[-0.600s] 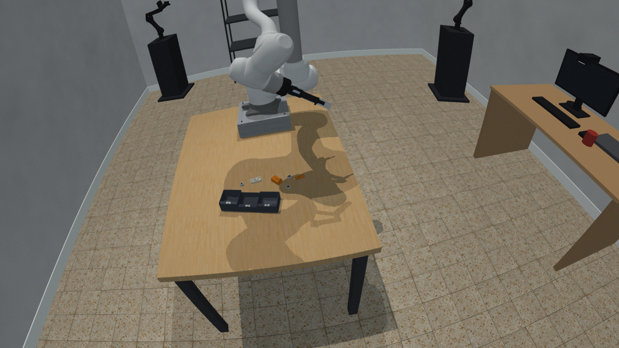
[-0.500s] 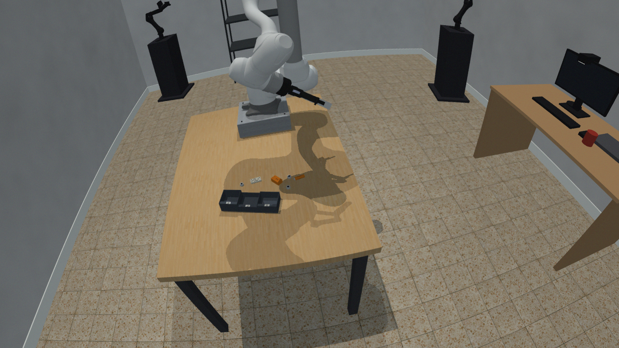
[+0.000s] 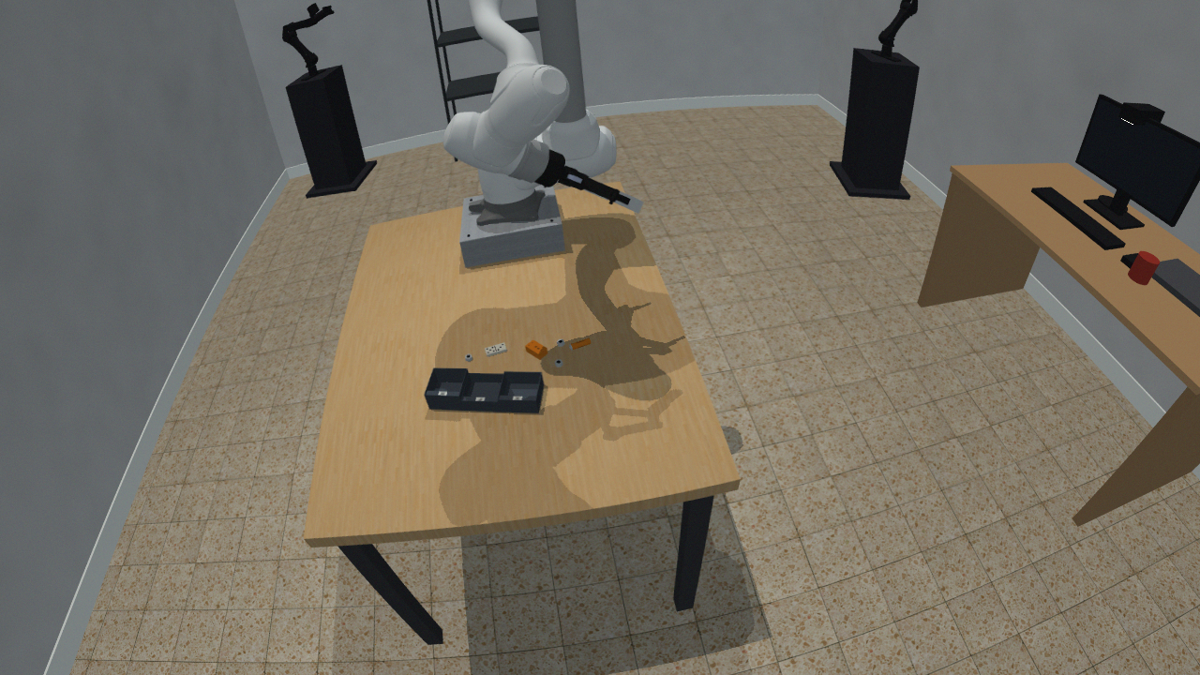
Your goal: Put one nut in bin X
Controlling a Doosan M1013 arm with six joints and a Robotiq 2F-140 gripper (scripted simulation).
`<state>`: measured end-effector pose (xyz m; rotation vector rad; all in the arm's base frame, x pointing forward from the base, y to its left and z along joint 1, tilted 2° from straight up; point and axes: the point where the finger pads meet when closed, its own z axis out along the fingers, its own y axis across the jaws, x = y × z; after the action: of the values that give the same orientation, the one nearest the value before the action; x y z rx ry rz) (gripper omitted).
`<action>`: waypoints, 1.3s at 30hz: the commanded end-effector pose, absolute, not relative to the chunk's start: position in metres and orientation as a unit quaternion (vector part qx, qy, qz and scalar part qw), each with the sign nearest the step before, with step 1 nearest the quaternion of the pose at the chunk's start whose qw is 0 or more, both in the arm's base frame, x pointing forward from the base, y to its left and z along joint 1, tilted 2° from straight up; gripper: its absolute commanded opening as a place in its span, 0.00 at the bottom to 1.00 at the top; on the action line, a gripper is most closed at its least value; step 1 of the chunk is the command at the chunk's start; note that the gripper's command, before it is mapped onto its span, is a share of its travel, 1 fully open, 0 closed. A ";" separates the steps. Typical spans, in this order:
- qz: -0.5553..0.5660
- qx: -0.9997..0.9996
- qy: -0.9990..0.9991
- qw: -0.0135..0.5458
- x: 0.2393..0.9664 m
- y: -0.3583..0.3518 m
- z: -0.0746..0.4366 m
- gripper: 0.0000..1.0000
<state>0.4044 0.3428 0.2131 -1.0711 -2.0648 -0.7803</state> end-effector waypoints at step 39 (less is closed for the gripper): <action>-0.028 -0.747 -0.605 0.273 0.437 0.246 0.086 0.05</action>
<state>0.4303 0.2578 0.0876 -1.8937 -1.6952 -0.1526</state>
